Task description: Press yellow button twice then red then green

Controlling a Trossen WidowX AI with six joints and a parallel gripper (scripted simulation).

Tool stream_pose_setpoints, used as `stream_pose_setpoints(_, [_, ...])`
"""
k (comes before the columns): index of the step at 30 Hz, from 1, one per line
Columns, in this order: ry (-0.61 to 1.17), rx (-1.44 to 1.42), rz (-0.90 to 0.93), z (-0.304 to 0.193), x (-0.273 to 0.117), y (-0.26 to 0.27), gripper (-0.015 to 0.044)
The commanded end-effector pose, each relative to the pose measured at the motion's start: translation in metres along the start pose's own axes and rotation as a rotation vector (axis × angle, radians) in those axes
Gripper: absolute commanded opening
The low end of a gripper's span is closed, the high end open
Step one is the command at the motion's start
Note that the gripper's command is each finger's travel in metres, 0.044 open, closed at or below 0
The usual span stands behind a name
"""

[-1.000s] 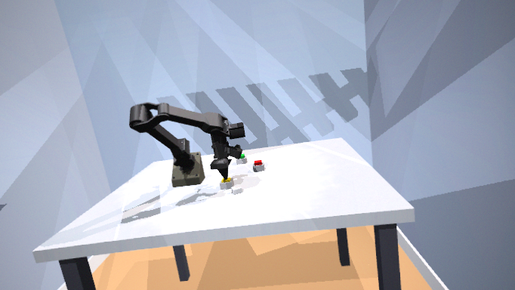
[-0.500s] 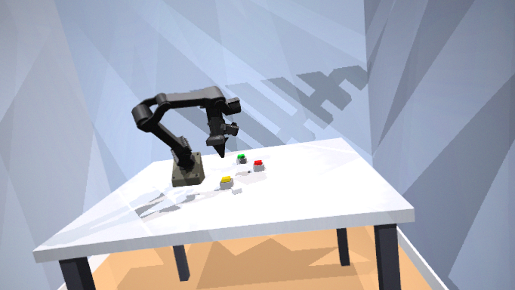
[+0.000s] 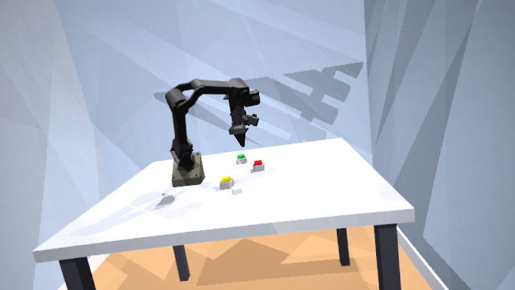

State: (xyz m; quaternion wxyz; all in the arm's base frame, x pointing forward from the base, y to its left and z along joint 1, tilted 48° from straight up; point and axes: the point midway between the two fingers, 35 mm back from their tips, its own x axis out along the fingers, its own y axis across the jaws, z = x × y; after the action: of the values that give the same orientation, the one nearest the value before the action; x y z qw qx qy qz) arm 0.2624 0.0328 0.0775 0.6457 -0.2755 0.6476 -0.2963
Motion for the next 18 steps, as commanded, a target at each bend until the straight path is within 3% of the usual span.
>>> stream_pose_setpoints(1, [-0.001,-0.004,0.008,0.021,0.001,0.039,0.002])
stream_pose_setpoints(5, [-0.002,-0.02,0.009,0.037,0.006,0.08,0.002])
stream_pose_setpoints(10, [-0.003,-0.024,0.009,0.04,0.01,0.09,0.002])
stream_pose_setpoints(15, [-0.003,-0.024,0.007,0.04,0.067,0.09,0.002])
stream_pose_setpoints(18, [-0.003,-0.023,0.007,0.04,0.069,0.09,0.002])
